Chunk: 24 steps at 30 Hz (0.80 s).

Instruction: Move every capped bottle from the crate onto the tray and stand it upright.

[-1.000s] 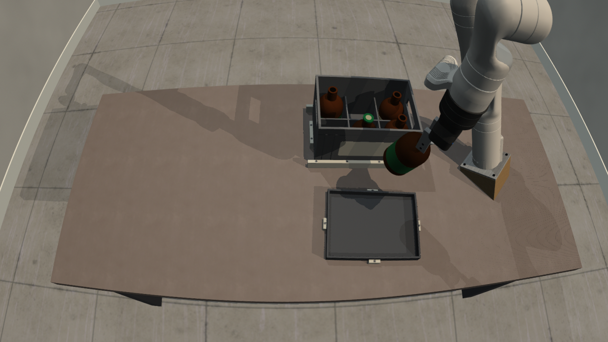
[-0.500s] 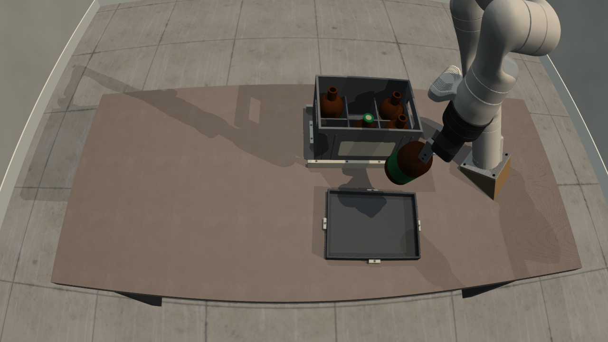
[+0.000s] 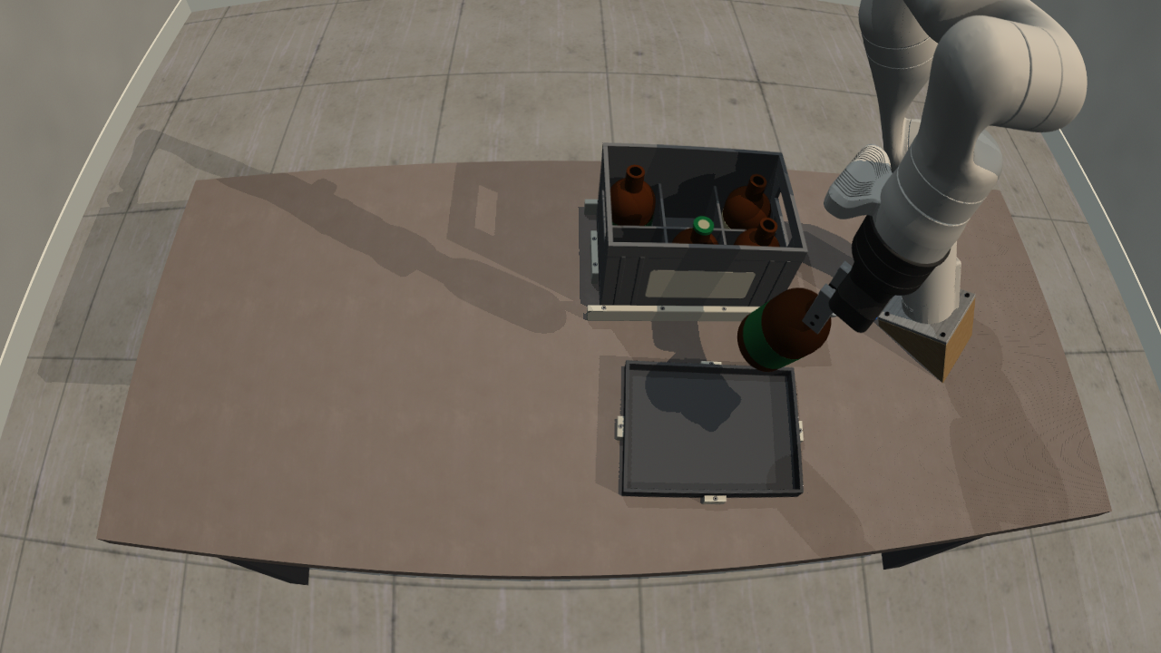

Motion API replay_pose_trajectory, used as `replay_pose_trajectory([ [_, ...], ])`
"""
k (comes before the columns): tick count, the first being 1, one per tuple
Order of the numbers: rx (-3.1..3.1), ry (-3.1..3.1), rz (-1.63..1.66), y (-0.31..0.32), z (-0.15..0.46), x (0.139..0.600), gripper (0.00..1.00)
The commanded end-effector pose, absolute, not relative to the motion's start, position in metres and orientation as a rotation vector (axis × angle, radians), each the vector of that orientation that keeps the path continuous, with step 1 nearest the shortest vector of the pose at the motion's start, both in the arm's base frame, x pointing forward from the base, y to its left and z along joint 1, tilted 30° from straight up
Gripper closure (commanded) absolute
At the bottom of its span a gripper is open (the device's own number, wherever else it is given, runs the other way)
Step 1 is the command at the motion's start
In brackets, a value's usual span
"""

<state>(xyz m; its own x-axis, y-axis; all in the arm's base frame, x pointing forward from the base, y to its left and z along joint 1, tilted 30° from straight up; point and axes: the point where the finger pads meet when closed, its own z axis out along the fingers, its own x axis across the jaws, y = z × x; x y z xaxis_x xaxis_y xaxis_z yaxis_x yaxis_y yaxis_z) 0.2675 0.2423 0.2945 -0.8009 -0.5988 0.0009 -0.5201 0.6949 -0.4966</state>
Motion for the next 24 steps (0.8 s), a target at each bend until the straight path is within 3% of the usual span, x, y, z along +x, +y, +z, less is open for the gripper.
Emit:
replay_pose_trajectory([
  [1, -0.915, 2.741, -0.729, 0.246, 0.293, 0.268, 1.0],
  [24, -0.919, 2.742, -0.732, 0.25, 0.271, 0.276, 1.0],
])
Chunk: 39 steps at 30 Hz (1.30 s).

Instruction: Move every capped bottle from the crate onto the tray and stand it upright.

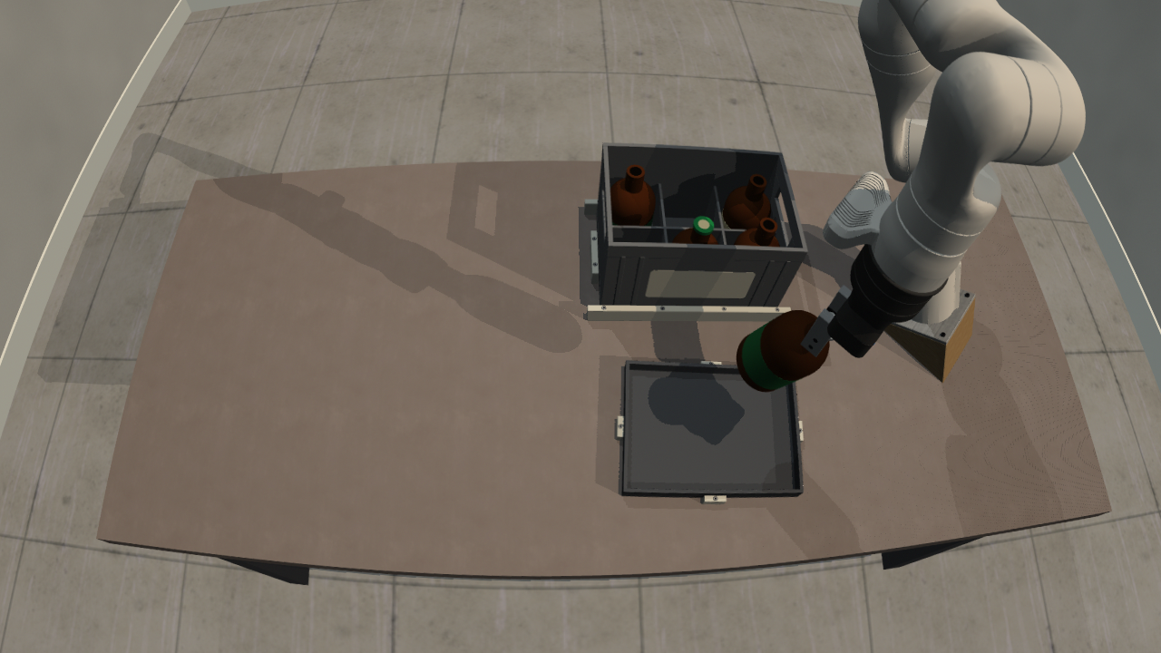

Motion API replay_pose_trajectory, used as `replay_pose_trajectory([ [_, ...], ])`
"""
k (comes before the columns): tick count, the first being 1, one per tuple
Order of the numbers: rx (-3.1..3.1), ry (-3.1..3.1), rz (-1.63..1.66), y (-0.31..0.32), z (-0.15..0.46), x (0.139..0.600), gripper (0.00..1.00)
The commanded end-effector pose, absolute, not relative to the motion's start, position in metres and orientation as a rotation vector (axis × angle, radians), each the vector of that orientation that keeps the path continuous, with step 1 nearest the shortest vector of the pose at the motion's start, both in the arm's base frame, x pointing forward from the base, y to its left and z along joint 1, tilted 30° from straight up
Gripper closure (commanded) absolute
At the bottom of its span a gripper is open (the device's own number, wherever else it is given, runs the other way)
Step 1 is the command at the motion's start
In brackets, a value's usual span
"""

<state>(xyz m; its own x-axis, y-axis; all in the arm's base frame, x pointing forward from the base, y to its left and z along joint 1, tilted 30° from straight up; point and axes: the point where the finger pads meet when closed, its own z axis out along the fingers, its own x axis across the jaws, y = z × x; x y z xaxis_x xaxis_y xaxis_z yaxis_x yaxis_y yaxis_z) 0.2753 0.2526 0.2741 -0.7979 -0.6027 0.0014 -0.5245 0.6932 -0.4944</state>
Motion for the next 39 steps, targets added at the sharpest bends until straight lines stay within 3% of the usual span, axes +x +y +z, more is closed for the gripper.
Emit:
replay_pose_trajectory([
  [1, -0.919, 2.742, -0.732, 0.249, 0.269, 0.277, 1.0],
  [39, -0.921, 2.743, -0.733, 0.223, 0.214, 0.296, 1.0],
])
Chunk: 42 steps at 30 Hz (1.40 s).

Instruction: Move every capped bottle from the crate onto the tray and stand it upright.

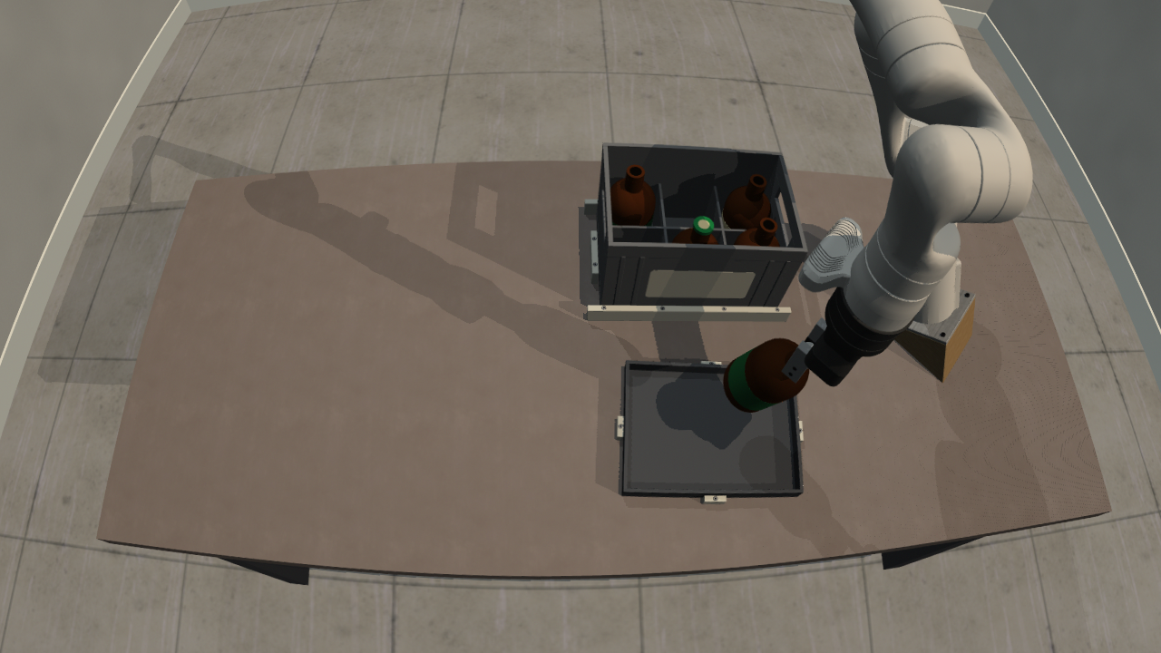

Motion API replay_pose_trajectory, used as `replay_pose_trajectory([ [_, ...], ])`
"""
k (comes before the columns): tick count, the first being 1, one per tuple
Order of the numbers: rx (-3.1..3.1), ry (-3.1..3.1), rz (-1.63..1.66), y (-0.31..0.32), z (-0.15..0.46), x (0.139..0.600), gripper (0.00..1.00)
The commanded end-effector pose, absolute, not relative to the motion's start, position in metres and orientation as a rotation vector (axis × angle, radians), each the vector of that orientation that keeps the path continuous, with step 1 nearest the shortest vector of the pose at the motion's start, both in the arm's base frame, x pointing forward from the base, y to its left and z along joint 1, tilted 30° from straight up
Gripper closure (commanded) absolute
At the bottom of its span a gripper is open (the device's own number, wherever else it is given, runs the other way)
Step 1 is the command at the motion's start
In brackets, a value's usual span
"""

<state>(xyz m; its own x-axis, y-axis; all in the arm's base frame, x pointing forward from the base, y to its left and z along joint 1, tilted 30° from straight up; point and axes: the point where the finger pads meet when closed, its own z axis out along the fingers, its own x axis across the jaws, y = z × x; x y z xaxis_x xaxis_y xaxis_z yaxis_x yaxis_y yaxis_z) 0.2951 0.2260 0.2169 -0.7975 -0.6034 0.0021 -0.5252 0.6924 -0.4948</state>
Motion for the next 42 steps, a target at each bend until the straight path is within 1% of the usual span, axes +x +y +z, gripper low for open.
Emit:
replay_pose_trajectory([
  [1, -0.921, 2.743, -0.733, 0.223, 0.214, 0.296, 1.0],
  [42, -0.92, 2.741, -0.729, 0.199, 0.16, 0.314, 1.0],
])
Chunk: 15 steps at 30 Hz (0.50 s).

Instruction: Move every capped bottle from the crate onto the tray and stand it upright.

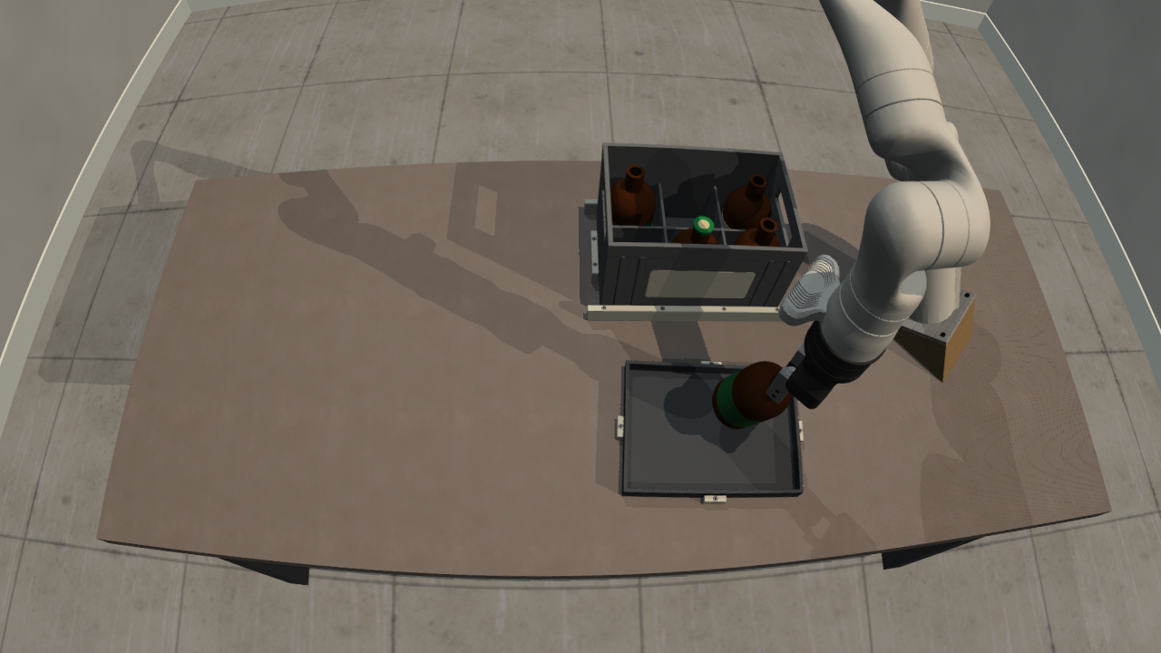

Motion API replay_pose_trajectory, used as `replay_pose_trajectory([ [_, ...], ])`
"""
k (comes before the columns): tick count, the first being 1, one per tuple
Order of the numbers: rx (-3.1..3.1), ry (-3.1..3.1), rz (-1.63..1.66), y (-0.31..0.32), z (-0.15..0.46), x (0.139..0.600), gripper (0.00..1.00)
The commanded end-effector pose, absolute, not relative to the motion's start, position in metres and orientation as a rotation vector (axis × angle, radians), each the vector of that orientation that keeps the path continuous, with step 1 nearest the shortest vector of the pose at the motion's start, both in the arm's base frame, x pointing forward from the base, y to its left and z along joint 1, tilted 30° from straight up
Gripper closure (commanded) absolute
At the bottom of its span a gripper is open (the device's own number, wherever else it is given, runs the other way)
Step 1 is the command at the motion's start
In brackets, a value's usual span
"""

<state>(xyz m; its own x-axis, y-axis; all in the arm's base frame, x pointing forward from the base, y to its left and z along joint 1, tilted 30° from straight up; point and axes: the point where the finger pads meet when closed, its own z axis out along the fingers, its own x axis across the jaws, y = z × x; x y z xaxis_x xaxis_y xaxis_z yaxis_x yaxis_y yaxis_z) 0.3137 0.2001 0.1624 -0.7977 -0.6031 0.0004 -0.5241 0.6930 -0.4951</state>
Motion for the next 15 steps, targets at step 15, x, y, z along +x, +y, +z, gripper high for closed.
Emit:
replay_pose_trajectory([
  [15, -0.92, 2.741, -0.73, 0.1939, 0.15, 0.3172, 1.0],
])
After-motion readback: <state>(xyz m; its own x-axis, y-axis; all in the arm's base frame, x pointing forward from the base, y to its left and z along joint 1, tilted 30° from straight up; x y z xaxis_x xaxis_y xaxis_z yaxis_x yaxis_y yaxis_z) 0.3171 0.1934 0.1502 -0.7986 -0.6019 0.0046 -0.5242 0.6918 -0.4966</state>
